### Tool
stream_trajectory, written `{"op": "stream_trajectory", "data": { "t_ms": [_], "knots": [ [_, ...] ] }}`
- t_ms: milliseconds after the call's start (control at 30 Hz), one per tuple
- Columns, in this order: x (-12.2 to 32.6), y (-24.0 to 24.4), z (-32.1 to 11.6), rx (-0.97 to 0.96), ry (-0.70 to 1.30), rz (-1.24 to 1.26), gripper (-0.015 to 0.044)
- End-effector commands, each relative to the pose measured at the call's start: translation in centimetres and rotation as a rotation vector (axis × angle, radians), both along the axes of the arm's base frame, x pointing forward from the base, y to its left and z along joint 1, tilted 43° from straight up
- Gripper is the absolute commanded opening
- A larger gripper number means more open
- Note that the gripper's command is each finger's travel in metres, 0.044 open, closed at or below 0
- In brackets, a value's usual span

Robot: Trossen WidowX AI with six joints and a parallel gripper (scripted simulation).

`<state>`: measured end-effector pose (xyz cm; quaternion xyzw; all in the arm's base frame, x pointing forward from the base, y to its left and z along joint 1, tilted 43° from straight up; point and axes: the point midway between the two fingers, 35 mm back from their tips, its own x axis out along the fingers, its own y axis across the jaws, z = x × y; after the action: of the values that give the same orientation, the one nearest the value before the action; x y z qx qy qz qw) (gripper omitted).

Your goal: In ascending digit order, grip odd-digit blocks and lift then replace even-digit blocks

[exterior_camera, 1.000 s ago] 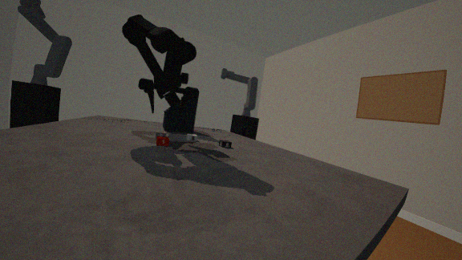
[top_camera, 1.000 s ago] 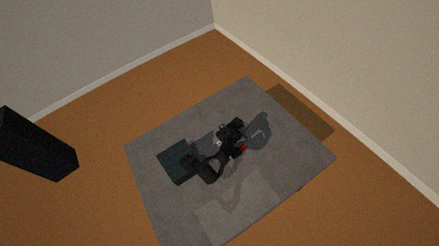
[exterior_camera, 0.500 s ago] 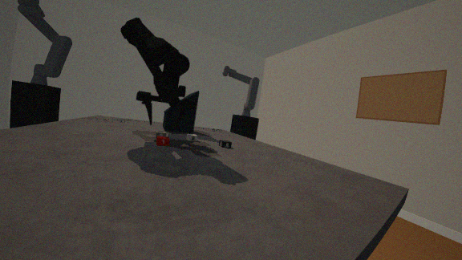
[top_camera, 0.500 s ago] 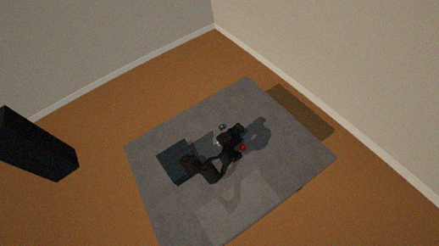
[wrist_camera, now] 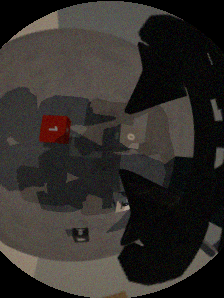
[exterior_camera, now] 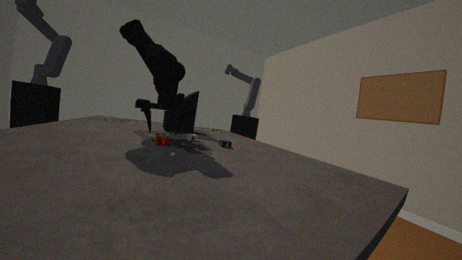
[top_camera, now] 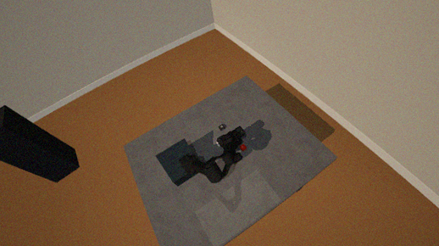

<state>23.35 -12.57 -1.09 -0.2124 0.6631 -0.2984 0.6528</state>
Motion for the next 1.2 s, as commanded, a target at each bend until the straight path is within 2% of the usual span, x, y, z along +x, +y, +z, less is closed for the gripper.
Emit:
{"op": "stream_trajectory", "data": {
  "t_ms": [0, 33, 400, 1167],
  "knots": [
    [-0.47, -0.45, -0.61, -0.002, 0.015, 0.0, 0.04],
    [-0.47, -0.47, -0.63, -0.002, 0.015, 0.0, 0.04],
    [-0.47, -0.47, -0.63, -0.002, 0.015, 0.0, 0.012],
    [-0.47, -0.46, -0.61, -0.002, 0.015, 0.0, 0.012]
  ]
}}
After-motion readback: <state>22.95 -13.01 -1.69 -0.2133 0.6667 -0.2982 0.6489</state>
